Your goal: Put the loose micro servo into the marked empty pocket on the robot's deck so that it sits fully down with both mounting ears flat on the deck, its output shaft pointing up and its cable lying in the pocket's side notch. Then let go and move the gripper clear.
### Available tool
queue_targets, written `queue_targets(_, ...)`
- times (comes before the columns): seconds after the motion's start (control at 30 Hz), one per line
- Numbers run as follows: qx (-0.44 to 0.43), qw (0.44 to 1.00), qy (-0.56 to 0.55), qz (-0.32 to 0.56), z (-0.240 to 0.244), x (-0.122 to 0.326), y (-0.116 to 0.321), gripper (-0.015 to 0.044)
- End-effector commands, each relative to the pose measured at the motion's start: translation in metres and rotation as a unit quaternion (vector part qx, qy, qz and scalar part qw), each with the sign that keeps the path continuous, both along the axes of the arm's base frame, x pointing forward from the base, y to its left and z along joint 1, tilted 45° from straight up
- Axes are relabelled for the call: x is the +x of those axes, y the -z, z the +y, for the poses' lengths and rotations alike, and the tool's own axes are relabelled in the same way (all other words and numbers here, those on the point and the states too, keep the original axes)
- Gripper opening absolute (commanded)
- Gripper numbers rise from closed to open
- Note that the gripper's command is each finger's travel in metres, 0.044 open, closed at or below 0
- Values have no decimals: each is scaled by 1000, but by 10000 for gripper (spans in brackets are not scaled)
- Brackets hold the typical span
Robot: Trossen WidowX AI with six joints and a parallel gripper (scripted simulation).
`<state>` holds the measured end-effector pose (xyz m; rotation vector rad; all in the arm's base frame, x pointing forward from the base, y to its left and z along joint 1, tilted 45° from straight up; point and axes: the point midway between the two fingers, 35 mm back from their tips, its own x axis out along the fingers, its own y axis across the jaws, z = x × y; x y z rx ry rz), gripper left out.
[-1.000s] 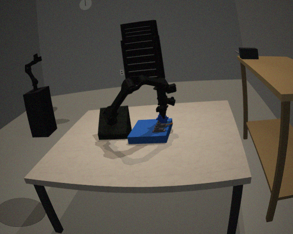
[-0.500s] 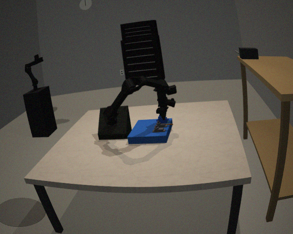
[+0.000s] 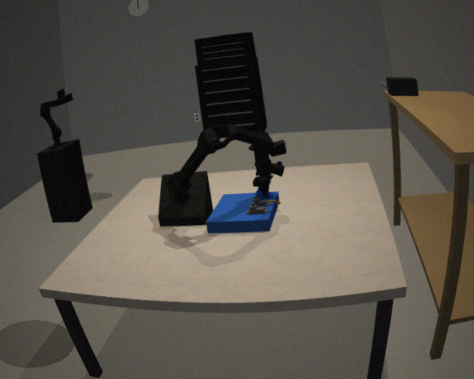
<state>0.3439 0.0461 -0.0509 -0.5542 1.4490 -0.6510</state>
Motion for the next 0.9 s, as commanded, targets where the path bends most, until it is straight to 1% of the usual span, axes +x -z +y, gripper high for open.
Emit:
queue_targets(0.0,-4,1000,-3,3,-3,-1,3,0)
queue_targets(0.2,-4,1000,-3,3,-6,-1,5,0)
queue_targets(0.43,-4,1000,-3,3,-3,-1,4,184)
queue_targets(0.53,-3,1000,-3,3,2,0,-1,187)
queue_targets(0.63,-3,1000,-3,3,19,-3,-19,187)
queue_targets(0.8,-3,1000,-3,3,23,-6,-19,187)
queue_targets(0.87,-5,1000,-10,6,27,-13,-19,240)
